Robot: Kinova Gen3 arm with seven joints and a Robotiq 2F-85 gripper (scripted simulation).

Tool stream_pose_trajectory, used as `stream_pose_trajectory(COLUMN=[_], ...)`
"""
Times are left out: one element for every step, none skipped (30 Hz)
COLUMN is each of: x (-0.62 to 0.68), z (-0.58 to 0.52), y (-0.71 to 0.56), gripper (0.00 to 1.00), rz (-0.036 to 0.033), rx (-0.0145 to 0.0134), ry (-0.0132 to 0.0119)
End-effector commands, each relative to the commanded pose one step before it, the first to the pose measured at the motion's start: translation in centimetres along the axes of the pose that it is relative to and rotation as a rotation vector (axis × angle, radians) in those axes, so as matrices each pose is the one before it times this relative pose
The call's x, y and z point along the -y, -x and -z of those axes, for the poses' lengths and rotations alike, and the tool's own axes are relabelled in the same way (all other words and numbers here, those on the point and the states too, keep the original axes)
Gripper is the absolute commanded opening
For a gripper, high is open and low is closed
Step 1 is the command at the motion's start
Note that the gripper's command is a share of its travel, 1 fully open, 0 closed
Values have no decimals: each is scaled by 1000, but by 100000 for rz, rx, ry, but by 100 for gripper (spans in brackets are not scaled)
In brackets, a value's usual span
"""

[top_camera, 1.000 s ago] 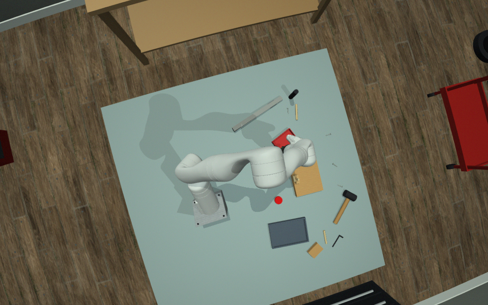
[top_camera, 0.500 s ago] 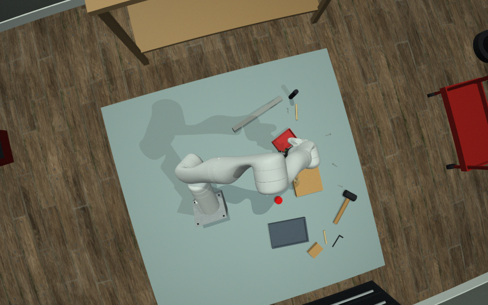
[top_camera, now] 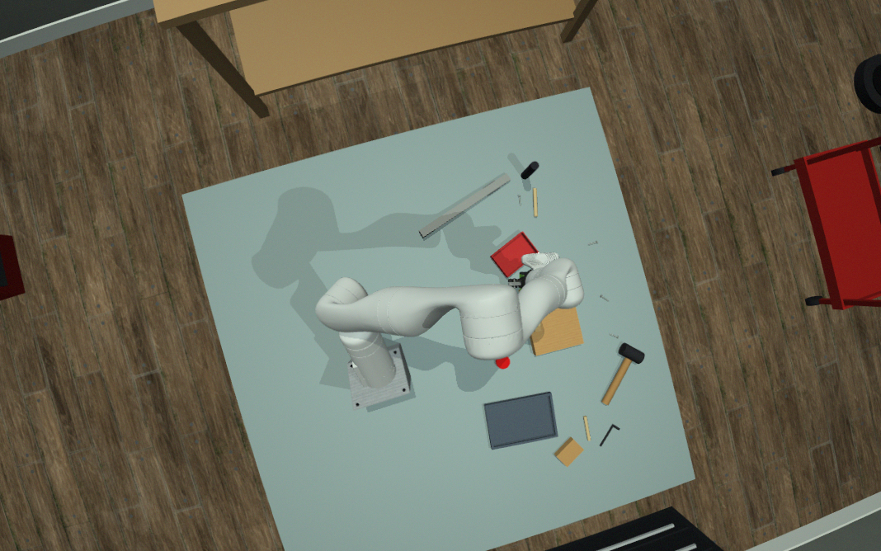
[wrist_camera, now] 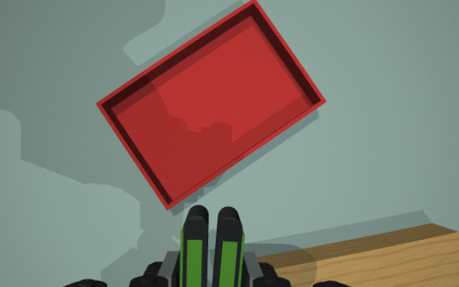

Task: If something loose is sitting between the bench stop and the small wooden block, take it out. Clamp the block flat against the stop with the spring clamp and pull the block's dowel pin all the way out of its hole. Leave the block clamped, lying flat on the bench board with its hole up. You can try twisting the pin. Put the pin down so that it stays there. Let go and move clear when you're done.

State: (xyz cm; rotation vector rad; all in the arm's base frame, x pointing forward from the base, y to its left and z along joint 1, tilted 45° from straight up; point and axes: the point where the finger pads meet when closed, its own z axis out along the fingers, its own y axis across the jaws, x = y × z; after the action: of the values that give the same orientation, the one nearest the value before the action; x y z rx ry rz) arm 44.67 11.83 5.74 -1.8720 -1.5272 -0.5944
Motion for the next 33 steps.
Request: stream_pose_trajectory(x=[-311, -103, -100, -96, -93, -89, 0, 0, -86, -83, -79, -76, -73, -70, -67, -64, -61, -58, -55, -52, -50, -47, -45, 0, 0, -42, -40, -37, -35, -33, -30, -28, -26], z=[128, 9, 9, 8, 8, 8, 0, 0, 7, 7, 7, 6, 6, 6, 5, 5, 5, 4, 4, 4, 4, 3, 3, 0, 0, 3, 3, 3, 2, 2, 2, 2, 2], y=[406, 76, 75, 74, 73, 72, 0, 0, 71, 70, 69, 67, 66, 64, 62, 61, 59, 57, 55, 53, 51, 49, 47, 0, 0, 45, 43, 41, 39, 36, 34, 32, 30], gripper=[32, 32, 32, 32, 32, 32, 32, 32, 32, 32, 32, 32, 32, 32, 32, 32, 32, 32, 32, 32, 32, 32, 32, 32, 32, 32, 32, 32, 32, 32, 32, 32, 32], rz=[3521, 913, 885, 858, 831, 804, 0, 0, 777, 750, 724, 697, 672, 646, 620, 595, 570, 546, 522, 498, 474, 451, 428, 0, 0, 406, 384, 362, 341, 320, 300, 280, 261], rx=[32, 74, 73, 73, 72, 72, 0, 0, 71, 70, 69, 67, 66, 65, 63, 62, 60, 58, 56, 54, 52, 50, 48, 0, 0, 46, 44, 42, 40, 38, 36, 33, 31], ry=[-103, 138, 134, 130, 126, 122, 0, 0, 117, 113, 109, 105, 101, 97, 93, 89, 85, 81, 78, 74, 70, 67, 63, 0, 0, 60, 57, 53, 50, 47, 44, 41, 38])
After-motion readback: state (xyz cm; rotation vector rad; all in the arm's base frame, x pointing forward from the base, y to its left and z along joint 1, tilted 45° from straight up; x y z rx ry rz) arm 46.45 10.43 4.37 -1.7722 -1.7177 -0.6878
